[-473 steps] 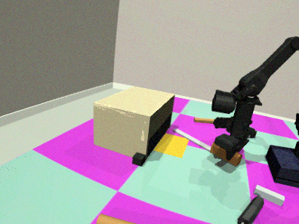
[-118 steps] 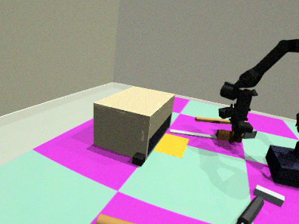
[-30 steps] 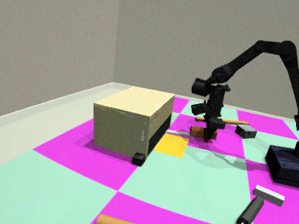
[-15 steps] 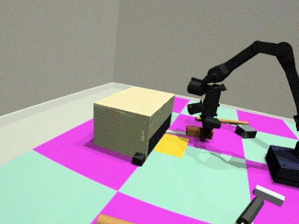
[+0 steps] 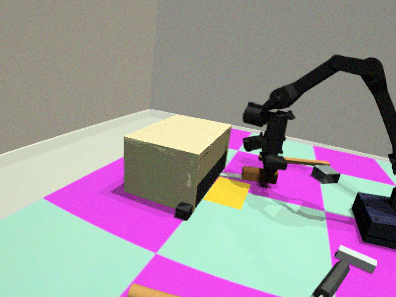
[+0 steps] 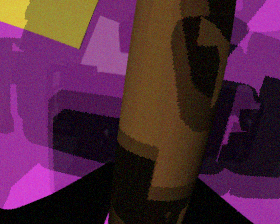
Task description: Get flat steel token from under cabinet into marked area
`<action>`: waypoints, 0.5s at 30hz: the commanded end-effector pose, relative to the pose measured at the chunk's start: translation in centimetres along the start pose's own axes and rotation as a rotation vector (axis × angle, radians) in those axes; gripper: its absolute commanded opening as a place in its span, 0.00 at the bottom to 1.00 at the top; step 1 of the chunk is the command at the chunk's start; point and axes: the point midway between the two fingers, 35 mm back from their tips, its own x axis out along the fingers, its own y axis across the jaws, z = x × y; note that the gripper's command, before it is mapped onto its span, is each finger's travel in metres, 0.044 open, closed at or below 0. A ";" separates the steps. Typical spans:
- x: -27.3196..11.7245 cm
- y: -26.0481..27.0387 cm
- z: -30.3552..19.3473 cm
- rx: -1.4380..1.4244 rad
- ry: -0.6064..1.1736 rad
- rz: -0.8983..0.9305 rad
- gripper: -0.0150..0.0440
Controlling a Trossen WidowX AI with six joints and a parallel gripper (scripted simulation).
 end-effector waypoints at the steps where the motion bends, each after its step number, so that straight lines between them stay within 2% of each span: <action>1: 0.0 0.0 0.7 0.003 -0.003 -0.002 0.25; 15: -0.1 0.1 2.1 0.003 -0.004 -0.002 0.25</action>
